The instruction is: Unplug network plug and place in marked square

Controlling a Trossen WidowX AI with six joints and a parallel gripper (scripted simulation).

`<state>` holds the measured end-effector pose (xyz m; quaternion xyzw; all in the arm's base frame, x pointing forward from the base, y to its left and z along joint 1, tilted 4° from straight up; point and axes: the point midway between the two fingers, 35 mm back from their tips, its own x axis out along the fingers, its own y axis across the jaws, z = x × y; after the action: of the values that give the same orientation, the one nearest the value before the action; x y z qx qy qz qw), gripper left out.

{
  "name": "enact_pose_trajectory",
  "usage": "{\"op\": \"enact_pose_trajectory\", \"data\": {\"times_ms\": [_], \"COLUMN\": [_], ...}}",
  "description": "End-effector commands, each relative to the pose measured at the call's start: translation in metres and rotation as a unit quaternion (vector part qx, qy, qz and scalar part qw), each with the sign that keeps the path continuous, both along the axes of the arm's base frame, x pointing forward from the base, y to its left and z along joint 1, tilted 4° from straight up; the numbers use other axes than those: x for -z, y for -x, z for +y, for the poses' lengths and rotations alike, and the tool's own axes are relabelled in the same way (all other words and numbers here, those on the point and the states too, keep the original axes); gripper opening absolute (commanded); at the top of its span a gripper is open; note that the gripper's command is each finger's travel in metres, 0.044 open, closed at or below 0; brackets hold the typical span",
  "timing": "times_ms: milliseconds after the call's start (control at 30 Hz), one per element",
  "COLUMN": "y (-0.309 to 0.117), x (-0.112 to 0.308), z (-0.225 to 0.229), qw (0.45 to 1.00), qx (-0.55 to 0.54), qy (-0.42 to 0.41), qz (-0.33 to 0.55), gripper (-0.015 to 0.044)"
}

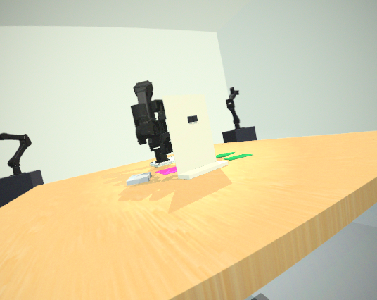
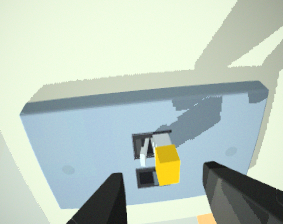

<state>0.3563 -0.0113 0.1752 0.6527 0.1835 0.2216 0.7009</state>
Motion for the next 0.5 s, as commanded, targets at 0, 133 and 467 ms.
{"op": "enact_pose_trajectory", "data": {"times_ms": [0, 133, 467], "y": [-0.0068, -0.0127, -0.0149], "x": [0.0001, -0.0001, -0.0002], "z": [0.003, 0.0057, 0.0067], "qw": [1.0, 1.0, 1.0], "qx": [0.0, 0.0, 0.0], "qy": [0.002, 0.002, 0.002], "qz": [-0.001, -0.001, -0.001], "gripper": [0.0156, 0.0156, 0.007]}}
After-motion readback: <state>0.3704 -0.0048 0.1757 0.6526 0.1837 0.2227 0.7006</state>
